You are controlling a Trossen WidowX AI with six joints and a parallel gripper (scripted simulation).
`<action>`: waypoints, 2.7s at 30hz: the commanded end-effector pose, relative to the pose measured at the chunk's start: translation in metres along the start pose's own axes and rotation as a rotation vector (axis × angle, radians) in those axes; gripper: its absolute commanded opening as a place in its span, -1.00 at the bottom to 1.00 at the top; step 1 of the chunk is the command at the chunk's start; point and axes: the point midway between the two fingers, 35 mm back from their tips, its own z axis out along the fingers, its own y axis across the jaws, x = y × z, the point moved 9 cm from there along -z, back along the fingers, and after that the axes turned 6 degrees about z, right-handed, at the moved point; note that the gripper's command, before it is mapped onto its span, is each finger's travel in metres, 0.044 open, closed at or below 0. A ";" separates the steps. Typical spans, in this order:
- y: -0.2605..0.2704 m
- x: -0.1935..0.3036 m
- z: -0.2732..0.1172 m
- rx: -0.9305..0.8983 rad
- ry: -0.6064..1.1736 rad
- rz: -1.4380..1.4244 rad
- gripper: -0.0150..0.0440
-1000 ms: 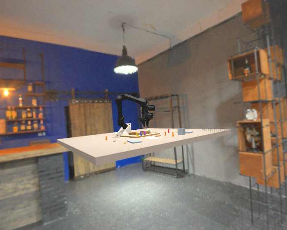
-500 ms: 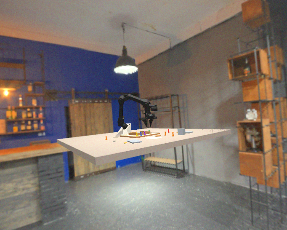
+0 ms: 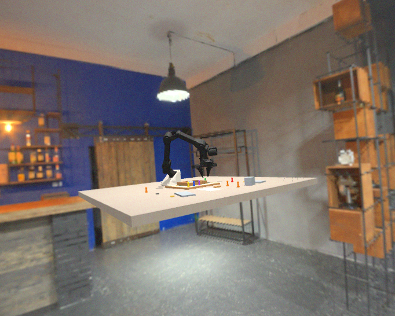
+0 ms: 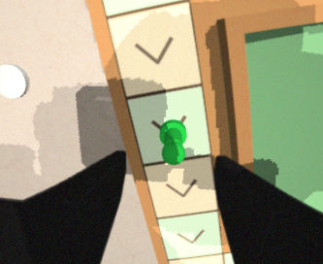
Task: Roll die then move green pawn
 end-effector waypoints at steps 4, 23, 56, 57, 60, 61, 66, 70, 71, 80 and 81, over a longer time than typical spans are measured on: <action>-0.001 0.001 0.013 0.008 0.001 -0.007 0.19; -0.002 0.002 0.033 0.009 0.001 -0.007 -0.26; -0.003 0.000 -0.094 0.006 0.003 -0.009 -0.49; -0.003 0.001 -0.095 0.006 0.003 -0.008 -0.49; -0.003 0.002 -0.093 0.006 0.003 -0.009 -0.49; -0.003 0.004 -0.092 0.006 0.004 -0.009 -0.49; -0.004 0.017 -0.080 0.006 0.004 -0.009 -0.49; -0.006 0.028 -0.070 0.006 0.004 -0.009 -0.49; -0.006 0.030 -0.068 0.006 0.004 -0.009 -0.49; -0.013 0.054 -0.046 0.006 0.005 -0.010 -0.49; -0.014 0.057 -0.043 0.006 0.005 -0.010 -0.49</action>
